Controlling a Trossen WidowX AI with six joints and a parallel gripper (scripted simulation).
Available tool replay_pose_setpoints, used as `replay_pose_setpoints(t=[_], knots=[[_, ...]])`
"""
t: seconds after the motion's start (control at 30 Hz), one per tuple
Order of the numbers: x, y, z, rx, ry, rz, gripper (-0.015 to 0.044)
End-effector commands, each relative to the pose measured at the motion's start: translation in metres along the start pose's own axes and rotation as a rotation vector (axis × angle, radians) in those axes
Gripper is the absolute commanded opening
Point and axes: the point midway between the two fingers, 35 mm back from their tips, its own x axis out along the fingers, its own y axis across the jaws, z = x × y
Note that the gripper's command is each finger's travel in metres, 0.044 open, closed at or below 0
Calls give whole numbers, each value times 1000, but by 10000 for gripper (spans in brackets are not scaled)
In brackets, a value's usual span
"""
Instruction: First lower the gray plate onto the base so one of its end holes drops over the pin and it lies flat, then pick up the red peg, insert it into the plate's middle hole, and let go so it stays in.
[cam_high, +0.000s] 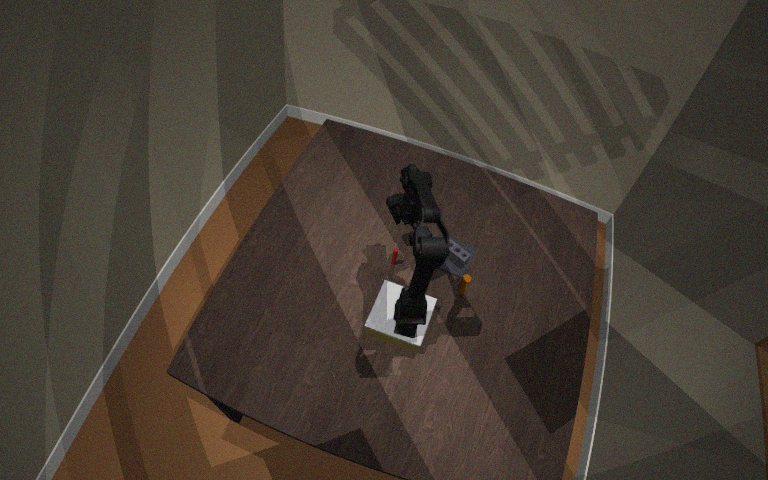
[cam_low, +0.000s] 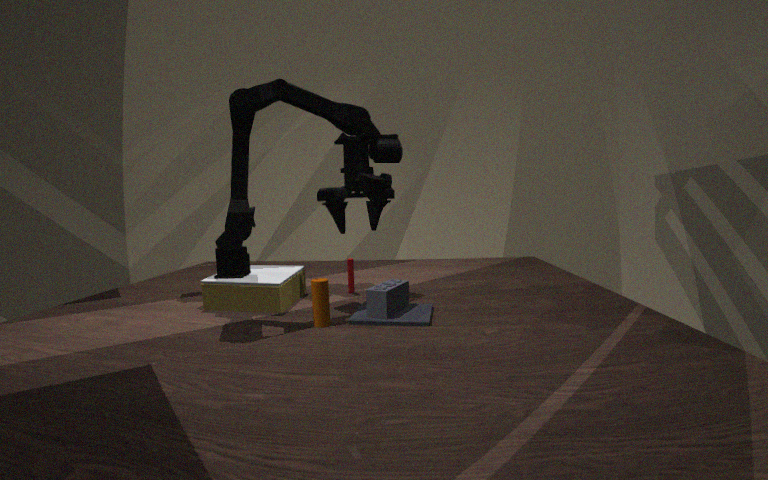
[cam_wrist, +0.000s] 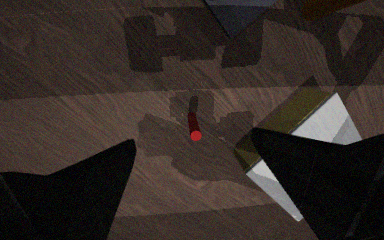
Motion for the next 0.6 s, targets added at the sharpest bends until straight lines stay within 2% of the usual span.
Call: replay_pose_setpoints(t=[0.0,0.4,0.57], knots=[[6,-5,-25,367,-3,-12,440],[6,-5,-26,367,-2,-12,440],[33,-7,-27,367,-2,-13,440]])
